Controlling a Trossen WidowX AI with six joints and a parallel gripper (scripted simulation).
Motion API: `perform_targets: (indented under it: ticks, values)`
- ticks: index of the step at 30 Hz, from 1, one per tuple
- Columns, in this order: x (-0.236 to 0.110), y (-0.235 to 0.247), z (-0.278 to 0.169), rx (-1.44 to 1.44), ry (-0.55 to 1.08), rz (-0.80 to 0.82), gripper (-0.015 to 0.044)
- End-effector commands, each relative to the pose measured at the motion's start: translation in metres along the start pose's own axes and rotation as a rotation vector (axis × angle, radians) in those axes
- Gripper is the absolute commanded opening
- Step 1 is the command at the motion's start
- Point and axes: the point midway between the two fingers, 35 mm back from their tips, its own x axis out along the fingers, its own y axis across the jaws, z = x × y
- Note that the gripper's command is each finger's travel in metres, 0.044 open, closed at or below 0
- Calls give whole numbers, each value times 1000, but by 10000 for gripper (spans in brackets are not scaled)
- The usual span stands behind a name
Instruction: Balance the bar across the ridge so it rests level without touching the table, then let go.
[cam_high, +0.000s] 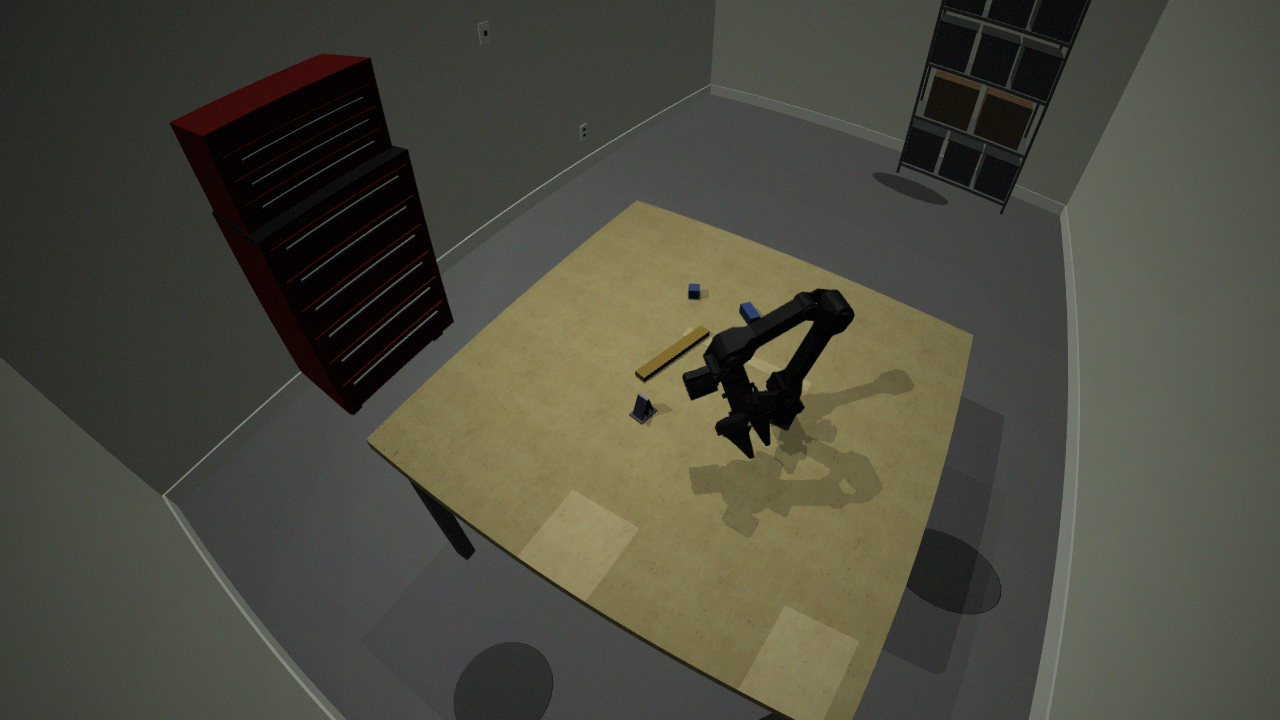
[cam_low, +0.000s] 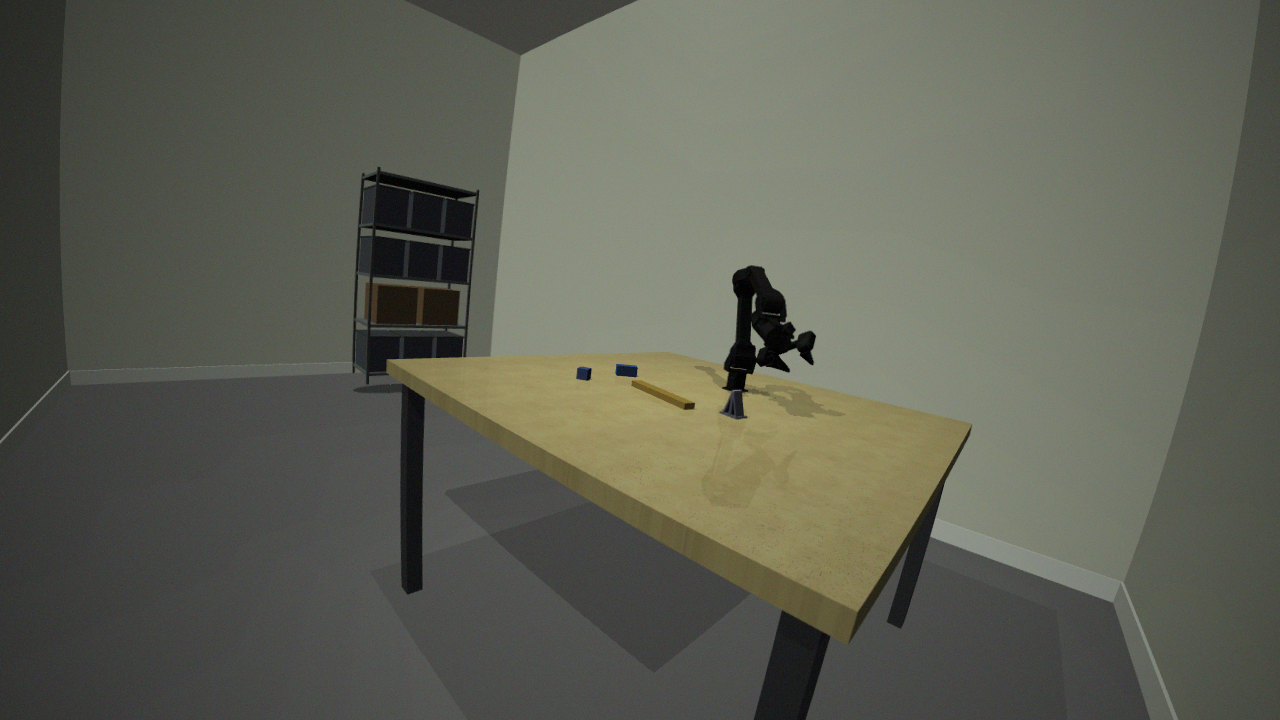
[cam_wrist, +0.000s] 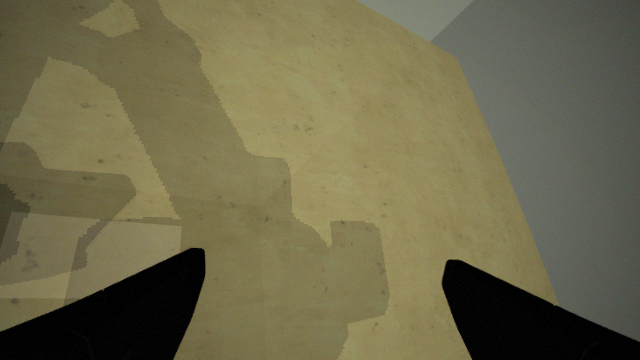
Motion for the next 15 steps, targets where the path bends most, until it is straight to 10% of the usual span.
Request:
perform_targets:
  ticks: [1, 15]
  values:
    - [0, 0, 0, 2, 1, 0, 374]
    - [-39, -4, -50, 256, 199, -13, 315]
